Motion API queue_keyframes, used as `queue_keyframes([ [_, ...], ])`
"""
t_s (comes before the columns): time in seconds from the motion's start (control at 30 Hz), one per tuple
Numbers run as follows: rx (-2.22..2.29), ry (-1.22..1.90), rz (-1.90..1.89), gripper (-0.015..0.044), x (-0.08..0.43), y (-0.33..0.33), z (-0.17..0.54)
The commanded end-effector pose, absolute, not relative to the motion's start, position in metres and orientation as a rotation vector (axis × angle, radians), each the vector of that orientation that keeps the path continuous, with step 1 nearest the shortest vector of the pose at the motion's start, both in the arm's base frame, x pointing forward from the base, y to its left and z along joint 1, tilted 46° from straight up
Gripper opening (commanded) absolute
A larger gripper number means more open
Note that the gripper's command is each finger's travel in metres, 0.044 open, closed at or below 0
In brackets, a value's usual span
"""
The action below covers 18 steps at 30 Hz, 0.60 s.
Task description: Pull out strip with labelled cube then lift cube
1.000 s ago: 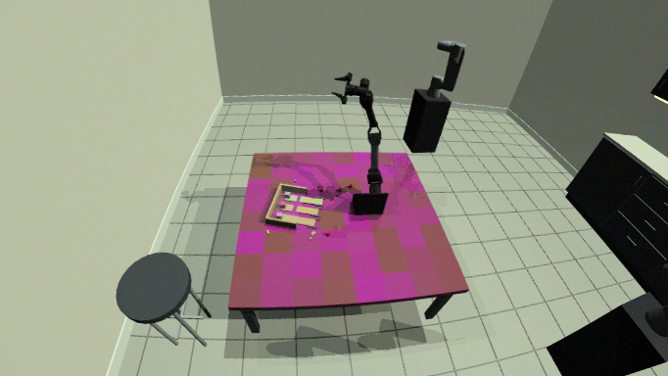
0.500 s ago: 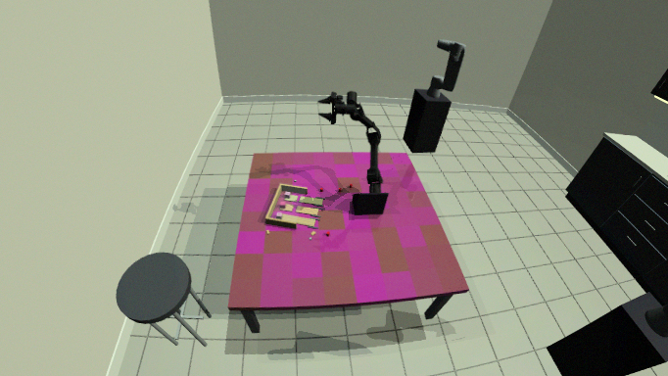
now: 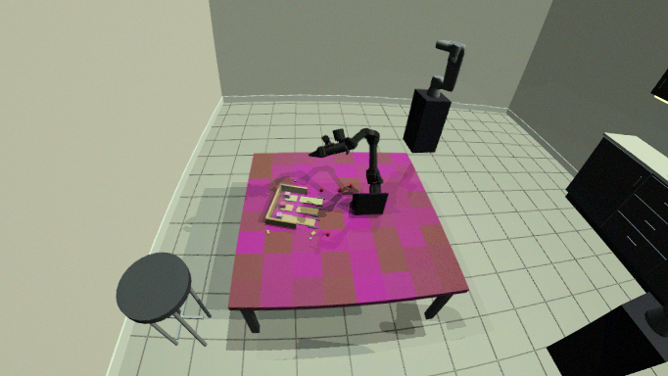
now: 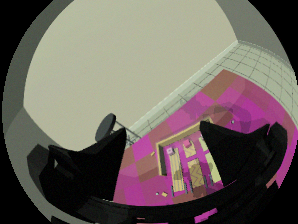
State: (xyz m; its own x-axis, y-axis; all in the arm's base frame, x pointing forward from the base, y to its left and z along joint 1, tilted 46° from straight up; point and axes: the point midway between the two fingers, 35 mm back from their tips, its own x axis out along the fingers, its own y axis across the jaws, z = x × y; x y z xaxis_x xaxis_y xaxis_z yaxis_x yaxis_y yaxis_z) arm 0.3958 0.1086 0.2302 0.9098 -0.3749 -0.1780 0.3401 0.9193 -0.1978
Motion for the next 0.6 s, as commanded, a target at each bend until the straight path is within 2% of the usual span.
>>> queue_keyframes([
  [0.0, -0.365, 0.345, -0.378, 0.04, 0.381, 0.081, 0.164],
  [0.27, -0.706, 0.593, -0.359, 0.04, 0.323, 0.022, 0.063],
  [0.57, -0.727, 0.61, -0.356, 0.04, 0.318, 0.018, 0.058],
])
